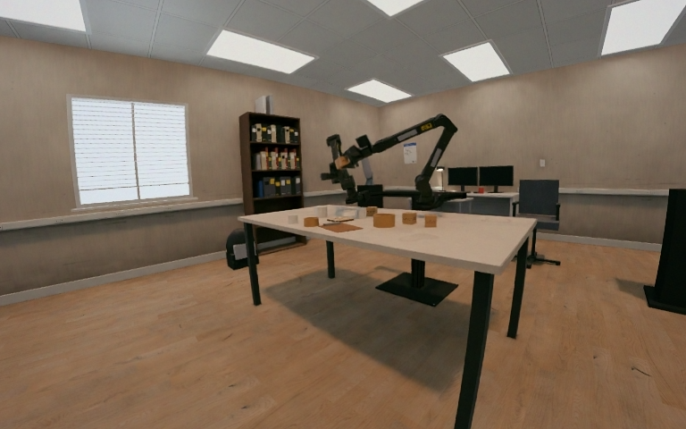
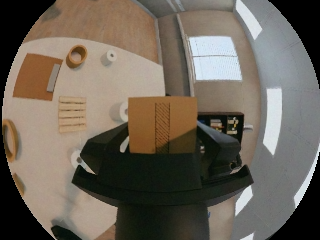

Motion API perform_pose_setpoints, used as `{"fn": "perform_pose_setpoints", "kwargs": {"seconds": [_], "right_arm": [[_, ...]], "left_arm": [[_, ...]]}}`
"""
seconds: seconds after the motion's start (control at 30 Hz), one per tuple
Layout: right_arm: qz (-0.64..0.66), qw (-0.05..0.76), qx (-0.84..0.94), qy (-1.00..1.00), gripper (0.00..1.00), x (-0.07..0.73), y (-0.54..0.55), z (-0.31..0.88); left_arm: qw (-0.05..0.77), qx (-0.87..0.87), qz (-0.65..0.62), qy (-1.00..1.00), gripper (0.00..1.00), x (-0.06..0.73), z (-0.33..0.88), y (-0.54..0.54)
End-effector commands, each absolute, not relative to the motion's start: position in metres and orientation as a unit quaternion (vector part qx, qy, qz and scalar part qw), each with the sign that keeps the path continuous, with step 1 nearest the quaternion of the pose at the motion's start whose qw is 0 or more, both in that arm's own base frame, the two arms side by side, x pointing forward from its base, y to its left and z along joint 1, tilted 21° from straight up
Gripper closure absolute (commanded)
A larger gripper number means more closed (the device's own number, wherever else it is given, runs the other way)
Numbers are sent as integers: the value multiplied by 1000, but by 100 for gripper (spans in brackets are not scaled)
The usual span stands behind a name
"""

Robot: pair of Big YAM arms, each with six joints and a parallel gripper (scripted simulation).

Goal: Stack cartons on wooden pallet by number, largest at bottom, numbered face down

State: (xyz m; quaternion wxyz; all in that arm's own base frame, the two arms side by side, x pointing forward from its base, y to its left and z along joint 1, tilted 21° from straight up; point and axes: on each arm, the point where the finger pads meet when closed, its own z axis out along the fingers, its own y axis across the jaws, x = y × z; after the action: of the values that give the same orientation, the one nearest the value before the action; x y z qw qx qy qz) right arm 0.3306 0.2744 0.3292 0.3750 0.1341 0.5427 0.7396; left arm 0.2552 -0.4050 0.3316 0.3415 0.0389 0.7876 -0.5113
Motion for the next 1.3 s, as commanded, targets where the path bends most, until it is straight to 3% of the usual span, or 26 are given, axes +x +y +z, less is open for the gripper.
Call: {"fn": "perform_pose_setpoints", "kwargs": {"seconds": [0.0, 0.57, 0.9, 1.27], "right_arm": [[675, 469, 109, 559, 0, 363, 259, 355], [368, 626, 74, 684, 0, 442, 152, 352], [201, 638, 39, 742, 0, 453, 85, 352], [24, 598, -15, 801, 0, 437, 8, 352]], "left_arm": [[372, 52, -494, 784, 46, 291, 354, -395], [337, 91, -452, 821, 46, 389, 328, -305], [321, 108, -443, 830, 46, 433, 311, -221], [323, 136, -432, 831, 46, 461, 258, -79]]}}
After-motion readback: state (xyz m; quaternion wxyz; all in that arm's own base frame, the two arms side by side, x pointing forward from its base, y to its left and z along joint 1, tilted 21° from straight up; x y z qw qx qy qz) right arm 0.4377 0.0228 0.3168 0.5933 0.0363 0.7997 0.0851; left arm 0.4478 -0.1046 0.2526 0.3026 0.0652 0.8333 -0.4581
